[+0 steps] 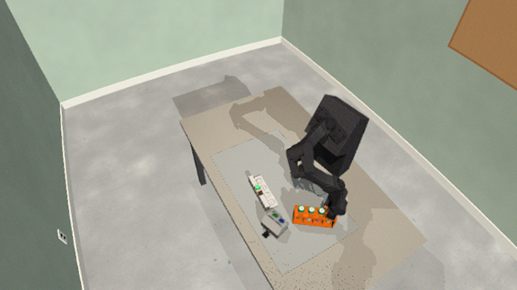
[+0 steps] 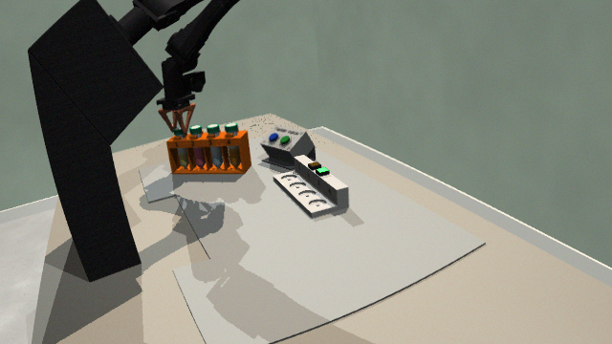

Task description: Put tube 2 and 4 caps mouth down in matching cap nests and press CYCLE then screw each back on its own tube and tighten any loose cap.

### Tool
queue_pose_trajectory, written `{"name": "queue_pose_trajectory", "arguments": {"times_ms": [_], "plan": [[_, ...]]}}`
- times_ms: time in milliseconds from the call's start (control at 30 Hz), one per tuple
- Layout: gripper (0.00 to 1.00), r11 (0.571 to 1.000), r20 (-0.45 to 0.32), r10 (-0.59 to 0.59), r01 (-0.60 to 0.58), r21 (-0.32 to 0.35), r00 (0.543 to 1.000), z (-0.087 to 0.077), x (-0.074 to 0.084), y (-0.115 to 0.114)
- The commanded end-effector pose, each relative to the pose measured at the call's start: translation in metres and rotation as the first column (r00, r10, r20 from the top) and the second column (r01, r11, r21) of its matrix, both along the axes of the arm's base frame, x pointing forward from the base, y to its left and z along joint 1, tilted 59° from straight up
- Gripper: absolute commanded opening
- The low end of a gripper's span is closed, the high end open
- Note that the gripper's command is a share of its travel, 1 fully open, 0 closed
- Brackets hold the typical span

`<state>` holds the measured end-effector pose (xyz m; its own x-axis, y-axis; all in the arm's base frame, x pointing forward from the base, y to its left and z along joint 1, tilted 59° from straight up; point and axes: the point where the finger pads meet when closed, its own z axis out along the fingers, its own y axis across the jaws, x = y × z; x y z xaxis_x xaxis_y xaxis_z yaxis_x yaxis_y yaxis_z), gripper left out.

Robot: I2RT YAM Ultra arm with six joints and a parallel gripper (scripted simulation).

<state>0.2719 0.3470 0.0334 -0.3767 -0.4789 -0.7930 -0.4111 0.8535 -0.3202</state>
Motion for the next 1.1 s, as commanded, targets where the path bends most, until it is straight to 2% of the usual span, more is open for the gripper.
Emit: {"name": "queue_pose_trajectory", "arguments": {"times_ms": [0, 233, 800, 1033, 1067], "plan": [[0.49, 1.000, -0.005, -0.006, 0.006, 0.029, 1.000, 0.002, -0.002, 0.003], [0.49, 1.000, -0.005, -0.006, 0.006, 0.029, 1.000, 0.002, -0.002, 0.003], [0.49, 1.000, -0.006, -0.006, 0.006, 0.029, 1.000, 0.025, -0.039, -0.007], [0.49, 1.000, -0.006, -0.006, 0.006, 0.029, 1.000, 0.025, -0.040, -0.007], [0.49, 0.999, 0.011, 0.037, -0.037, -0.040, 0.999, 0.030, -0.035, -0.012]]}}
